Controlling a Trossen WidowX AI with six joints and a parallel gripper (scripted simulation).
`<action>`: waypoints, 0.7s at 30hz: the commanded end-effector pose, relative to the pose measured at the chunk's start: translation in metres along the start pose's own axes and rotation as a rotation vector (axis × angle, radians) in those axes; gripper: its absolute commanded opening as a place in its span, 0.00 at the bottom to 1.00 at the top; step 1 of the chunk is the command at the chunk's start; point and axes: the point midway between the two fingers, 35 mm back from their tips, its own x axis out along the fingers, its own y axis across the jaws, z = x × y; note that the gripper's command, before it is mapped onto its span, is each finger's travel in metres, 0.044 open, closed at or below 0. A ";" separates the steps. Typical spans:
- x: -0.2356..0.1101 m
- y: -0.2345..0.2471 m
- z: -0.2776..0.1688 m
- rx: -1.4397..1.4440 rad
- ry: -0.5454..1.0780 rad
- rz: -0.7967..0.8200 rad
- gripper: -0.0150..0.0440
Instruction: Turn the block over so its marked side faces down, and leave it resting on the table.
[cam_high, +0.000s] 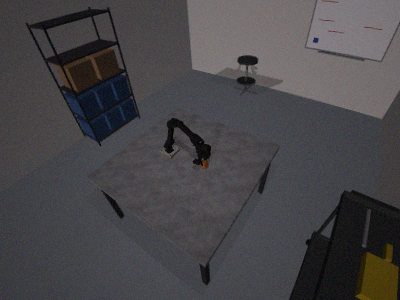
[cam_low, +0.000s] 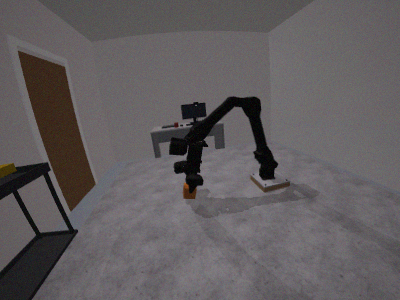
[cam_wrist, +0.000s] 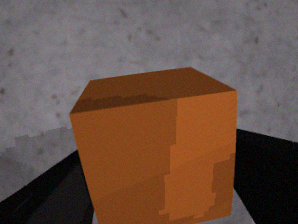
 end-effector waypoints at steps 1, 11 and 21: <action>-0.003 -0.001 0.001 0.000 -0.080 -0.006 0.25; -0.005 -0.001 -0.003 0.001 -0.224 -0.005 0.25; -0.006 -0.001 -0.005 0.002 -0.273 -0.005 0.25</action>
